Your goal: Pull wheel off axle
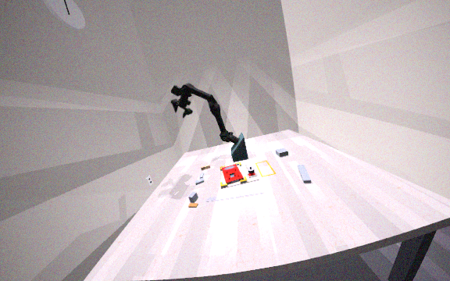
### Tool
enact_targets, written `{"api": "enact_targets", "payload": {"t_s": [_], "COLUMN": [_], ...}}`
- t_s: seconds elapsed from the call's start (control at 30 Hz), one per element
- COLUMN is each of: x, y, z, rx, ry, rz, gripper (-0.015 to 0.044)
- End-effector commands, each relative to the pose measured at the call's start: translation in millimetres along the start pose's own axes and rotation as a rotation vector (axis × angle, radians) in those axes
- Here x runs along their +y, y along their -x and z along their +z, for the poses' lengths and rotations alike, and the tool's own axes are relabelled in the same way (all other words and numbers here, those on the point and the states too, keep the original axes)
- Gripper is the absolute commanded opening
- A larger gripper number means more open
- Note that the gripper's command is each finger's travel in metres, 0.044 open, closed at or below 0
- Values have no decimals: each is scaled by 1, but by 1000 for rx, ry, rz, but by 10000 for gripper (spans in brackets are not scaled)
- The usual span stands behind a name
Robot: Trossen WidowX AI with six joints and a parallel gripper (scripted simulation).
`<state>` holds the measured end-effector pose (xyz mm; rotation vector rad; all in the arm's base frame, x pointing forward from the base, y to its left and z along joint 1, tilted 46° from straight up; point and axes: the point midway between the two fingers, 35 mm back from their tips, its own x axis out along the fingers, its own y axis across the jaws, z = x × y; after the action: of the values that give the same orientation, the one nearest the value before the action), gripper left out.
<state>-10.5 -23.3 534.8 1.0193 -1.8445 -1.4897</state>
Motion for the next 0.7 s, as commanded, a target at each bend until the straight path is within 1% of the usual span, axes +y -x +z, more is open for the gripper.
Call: {"api": "enact_targets", "payload": {"t_s": [0.0,0.1,0.3,0.43,0.57,0.67], "x": [0,-2,-19,-34,-59,-82], "y": [-2,-28,-94,-119,-150,-167], "z": [0,1,-15,-39,-67,-91], "rx": [3,46,169,305,391,458], "ry": [3,52,204,317,441,534], "rz": [-5,-75,-246,-300,-391,-452], "gripper": [374,300,300,300,300,300]}}
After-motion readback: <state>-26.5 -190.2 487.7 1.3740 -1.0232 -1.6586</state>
